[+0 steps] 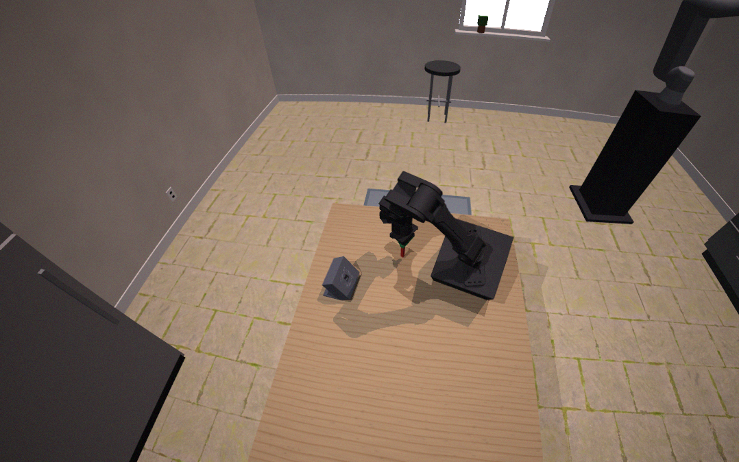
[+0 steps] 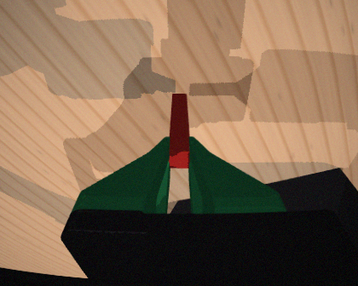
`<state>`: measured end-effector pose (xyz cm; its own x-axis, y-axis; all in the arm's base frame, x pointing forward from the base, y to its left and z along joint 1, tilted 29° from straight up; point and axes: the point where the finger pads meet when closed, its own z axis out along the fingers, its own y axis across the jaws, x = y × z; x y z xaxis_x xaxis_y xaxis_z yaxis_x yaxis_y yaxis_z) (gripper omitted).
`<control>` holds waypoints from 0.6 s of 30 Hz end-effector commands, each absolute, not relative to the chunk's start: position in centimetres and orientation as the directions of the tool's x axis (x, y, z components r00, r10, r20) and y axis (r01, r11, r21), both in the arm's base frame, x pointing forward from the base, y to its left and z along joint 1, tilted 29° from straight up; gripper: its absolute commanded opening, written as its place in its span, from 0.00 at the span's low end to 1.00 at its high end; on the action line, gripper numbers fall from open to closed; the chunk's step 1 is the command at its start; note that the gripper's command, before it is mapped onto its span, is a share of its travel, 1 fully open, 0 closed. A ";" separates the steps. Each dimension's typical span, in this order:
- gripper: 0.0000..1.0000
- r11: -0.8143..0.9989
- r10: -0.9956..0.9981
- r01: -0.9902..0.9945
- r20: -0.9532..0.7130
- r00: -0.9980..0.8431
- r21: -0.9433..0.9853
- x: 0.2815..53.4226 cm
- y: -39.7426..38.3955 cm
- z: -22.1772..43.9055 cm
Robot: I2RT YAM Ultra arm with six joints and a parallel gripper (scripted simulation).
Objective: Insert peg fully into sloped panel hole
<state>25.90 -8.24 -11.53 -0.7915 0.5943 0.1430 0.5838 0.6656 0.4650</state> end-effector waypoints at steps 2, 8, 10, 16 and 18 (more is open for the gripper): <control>0.00 0.668 0.601 0.580 0.122 -0.790 0.466 25.7 -10.6 -7.8; 0.00 0.668 0.601 0.580 0.121 -0.790 0.466 25.2 -11.6 -5.9; 0.00 0.668 0.601 0.580 0.121 -0.790 0.466 25.2 -11.7 -5.7; 0.00 0.692 0.597 0.572 0.096 -0.797 0.441 25.3 -10.0 -7.2; 0.00 0.702 0.594 0.567 0.084 -0.800 0.432 25.4 -9.9 -7.2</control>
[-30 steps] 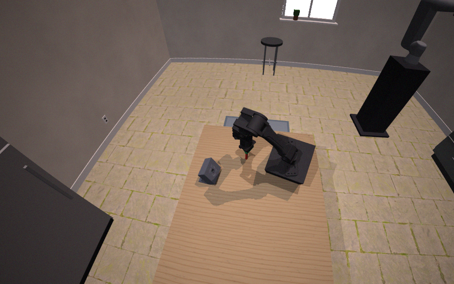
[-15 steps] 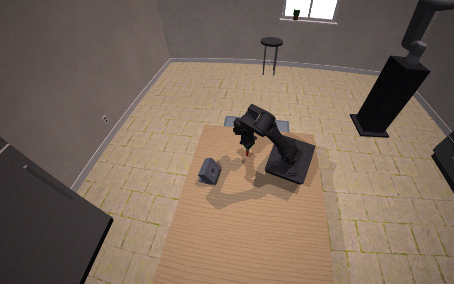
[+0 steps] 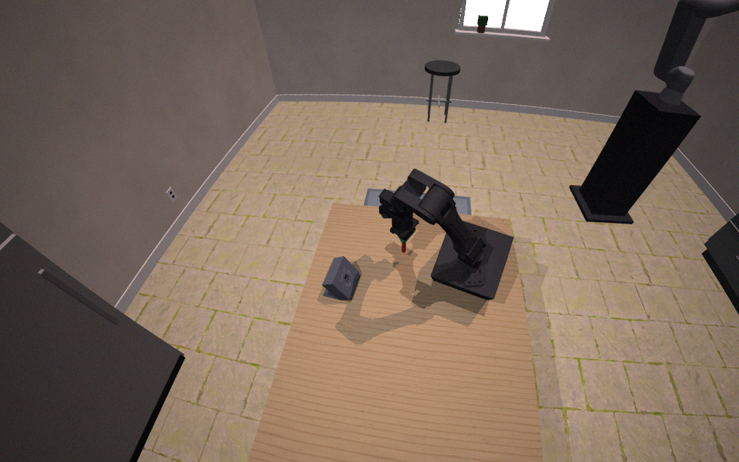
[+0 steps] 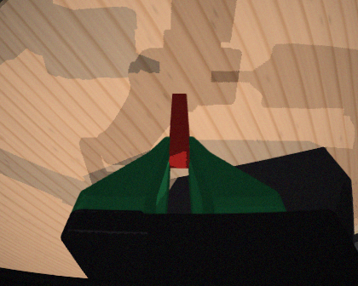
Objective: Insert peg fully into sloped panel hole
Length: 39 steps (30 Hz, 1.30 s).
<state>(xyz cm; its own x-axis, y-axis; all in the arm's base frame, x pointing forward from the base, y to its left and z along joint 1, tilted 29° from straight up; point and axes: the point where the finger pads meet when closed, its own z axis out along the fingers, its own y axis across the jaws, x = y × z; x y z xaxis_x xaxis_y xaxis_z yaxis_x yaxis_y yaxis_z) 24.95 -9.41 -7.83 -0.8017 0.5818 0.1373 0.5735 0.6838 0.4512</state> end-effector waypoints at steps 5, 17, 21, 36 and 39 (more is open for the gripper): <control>0.00 0.725 0.587 0.554 0.054 -0.808 0.409 25.8 -9.6 -7.3; 0.00 0.766 0.571 0.529 -0.009 -0.821 0.365 26.6 -8.9 -7.4; 0.00 0.780 0.564 0.519 -0.035 -0.825 0.349 26.9 -8.6 -7.3; 0.00 0.819 0.542 0.488 -0.126 -0.831 0.301 28.0 -7.7 -7.1; 0.00 0.826 0.537 0.482 -0.147 -0.831 0.292 28.2 -7.4 -7.0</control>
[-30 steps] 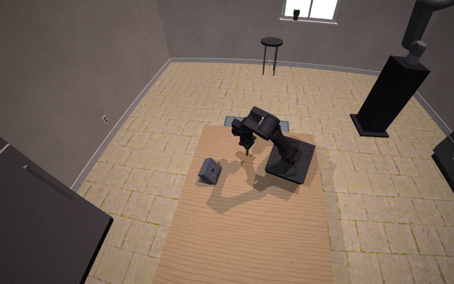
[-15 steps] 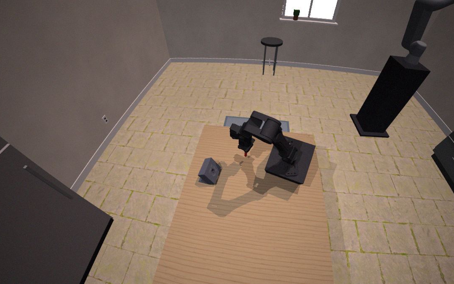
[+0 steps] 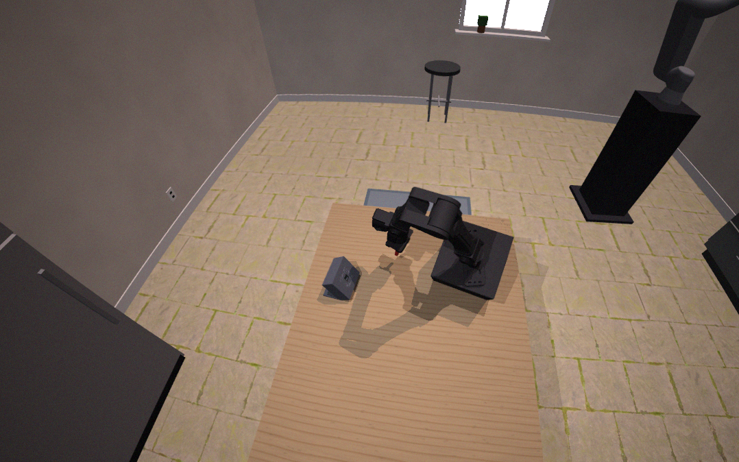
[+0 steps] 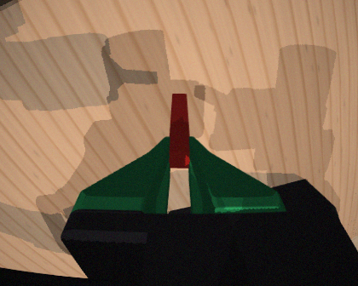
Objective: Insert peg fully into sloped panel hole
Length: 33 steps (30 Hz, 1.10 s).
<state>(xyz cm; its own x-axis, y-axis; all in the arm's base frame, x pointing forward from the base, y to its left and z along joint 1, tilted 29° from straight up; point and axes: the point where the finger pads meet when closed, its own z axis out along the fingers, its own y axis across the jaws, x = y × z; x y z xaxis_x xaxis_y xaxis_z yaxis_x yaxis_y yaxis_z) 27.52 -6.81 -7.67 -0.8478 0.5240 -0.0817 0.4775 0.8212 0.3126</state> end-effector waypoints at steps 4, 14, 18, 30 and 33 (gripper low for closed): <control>0.00 0.826 0.541 0.486 -0.162 -0.825 0.286 28.3 -7.5 -6.9; 0.00 0.851 0.515 0.457 -0.235 -0.825 0.260 29.2 -6.4 -6.4; 0.00 0.857 0.508 0.449 -0.264 -0.820 0.252 29.5 -6.0 -6.2; 0.00 0.870 0.490 0.431 -0.339 -0.803 0.238 30.3 -5.1 -5.5; 0.00 0.874 0.485 0.426 -0.361 -0.796 0.236 30.6 -4.7 -5.3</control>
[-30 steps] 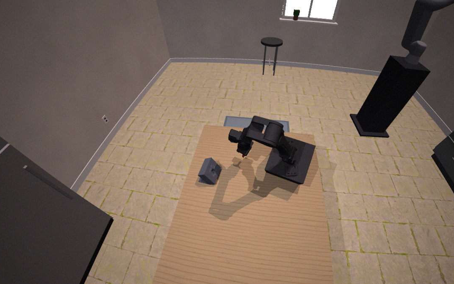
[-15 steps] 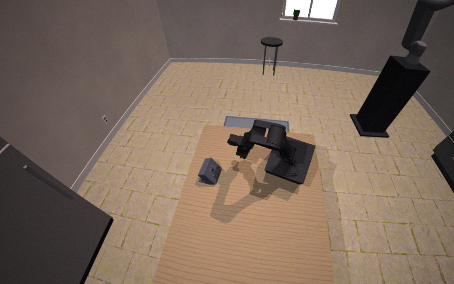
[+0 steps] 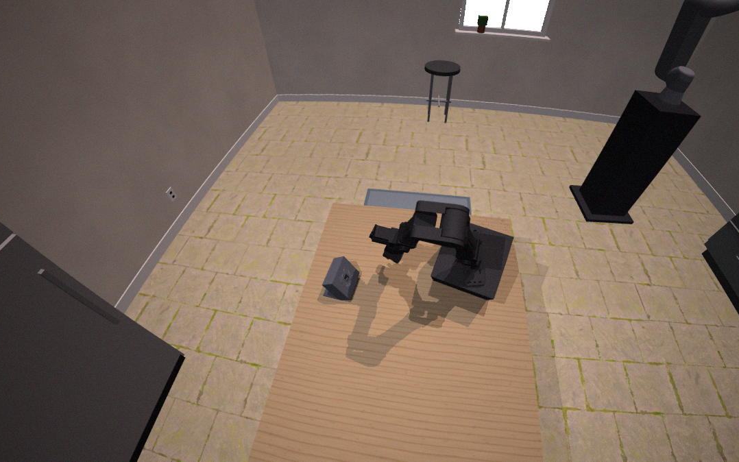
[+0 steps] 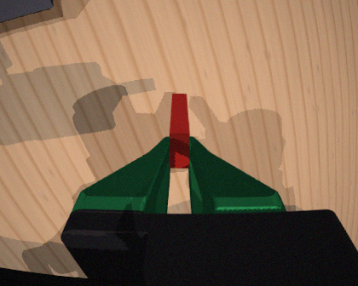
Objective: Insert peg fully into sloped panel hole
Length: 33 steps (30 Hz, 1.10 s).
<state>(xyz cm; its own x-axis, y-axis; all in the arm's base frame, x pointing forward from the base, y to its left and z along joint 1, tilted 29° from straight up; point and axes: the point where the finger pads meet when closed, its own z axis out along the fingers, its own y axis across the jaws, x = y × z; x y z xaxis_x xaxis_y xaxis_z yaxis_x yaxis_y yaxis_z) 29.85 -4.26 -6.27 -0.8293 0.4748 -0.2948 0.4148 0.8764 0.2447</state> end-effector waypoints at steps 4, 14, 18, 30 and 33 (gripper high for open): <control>0.00 0.876 0.482 0.422 -0.375 -0.792 0.235 30.7 -4.5 -5.1; 0.00 0.884 0.468 0.405 -0.447 -0.762 0.234 31.4 -3.4 -4.2; 0.00 0.886 0.463 0.399 -0.475 -0.748 0.237 31.6 -2.9 -3.8; 0.00 0.890 0.455 0.381 -0.541 -0.708 0.250 32.1 -1.7 -2.7; 0.00 0.891 0.453 0.376 -0.559 -0.694 0.256 32.2 -1.3 -2.4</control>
<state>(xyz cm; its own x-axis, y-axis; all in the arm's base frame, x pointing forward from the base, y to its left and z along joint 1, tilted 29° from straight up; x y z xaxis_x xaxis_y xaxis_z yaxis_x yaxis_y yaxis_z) 31.68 -1.04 -3.62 -0.7446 0.4401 -0.5018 0.3638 0.8979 0.2477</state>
